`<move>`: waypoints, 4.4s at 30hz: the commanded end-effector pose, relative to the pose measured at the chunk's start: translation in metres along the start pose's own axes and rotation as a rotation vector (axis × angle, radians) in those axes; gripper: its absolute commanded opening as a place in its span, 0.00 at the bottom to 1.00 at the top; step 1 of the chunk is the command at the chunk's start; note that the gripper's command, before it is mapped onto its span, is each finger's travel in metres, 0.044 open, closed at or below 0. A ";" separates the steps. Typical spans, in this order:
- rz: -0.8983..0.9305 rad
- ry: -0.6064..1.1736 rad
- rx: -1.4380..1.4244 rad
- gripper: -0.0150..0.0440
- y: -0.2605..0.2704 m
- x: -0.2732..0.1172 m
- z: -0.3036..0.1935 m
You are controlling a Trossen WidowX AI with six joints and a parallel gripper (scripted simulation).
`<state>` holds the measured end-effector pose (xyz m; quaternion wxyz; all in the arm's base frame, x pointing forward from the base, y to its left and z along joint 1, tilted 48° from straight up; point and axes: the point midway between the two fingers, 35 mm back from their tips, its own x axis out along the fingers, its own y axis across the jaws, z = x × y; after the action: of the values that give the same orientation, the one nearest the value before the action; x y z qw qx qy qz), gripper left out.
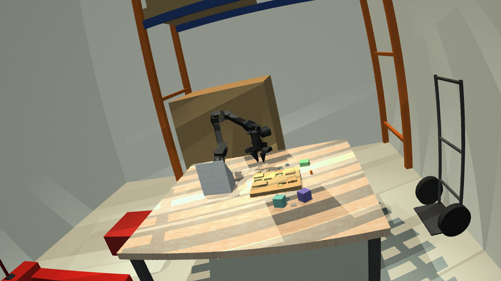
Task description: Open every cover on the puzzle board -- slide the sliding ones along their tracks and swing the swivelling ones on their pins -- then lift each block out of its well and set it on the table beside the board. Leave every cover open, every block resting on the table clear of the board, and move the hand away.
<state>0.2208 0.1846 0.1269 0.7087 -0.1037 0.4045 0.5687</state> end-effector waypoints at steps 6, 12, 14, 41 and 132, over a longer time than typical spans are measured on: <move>-0.016 0.017 0.158 0.25 -0.046 0.000 -0.005; -0.023 0.028 0.261 0.25 -0.077 0.000 -0.015; -0.025 0.031 0.296 0.25 -0.087 0.000 -0.019; -0.014 0.024 0.784 0.25 -0.208 0.000 -0.114; 0.030 -0.002 2.203 0.25 -0.260 0.070 -0.180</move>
<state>0.3723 0.0375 -0.1201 0.5528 0.4571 0.6903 0.0943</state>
